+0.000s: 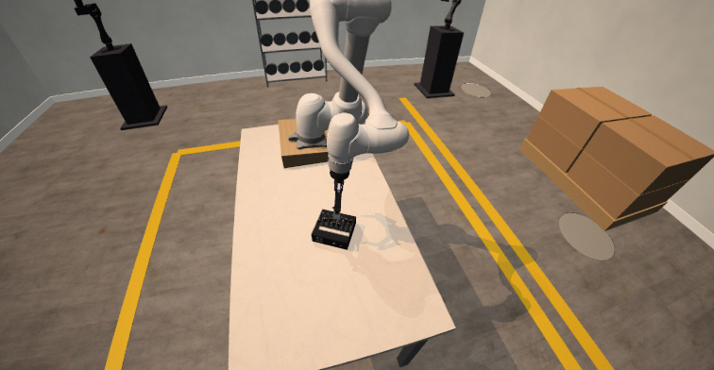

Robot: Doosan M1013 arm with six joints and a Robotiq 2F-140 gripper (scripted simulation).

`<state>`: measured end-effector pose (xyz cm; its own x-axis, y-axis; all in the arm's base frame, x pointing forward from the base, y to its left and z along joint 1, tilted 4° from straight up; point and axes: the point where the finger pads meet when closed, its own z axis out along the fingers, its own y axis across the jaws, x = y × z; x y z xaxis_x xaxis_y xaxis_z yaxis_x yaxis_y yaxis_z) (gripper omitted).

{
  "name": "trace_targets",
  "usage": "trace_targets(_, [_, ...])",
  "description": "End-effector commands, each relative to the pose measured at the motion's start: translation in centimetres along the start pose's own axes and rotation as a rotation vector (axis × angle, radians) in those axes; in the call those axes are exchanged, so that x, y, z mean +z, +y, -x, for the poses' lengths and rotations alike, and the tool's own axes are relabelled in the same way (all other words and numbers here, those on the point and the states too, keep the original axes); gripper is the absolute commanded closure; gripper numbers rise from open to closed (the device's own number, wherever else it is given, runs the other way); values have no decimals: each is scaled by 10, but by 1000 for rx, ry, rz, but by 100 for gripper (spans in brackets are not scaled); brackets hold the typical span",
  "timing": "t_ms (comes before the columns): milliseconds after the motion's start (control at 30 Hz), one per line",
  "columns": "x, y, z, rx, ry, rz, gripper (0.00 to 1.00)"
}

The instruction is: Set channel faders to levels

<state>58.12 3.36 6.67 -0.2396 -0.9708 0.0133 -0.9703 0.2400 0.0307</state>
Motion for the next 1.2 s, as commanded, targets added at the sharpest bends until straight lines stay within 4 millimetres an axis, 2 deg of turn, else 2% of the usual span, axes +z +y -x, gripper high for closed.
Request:
trace_targets(0, [7, 9, 3, -279, -17, -1, 0])
trace_targets(267, [14, 16, 5, -733, -6, -7, 0])
trace_targets(333, [14, 16, 5, -733, -6, -7, 0])
trace_targets(367, [14, 17, 5, -896, -10, -8, 0])
trace_targets(600, [14, 17, 5, -1230, -52, -11, 0])
trace_targets(1167, [14, 17, 5, -1230, -52, -11, 0])
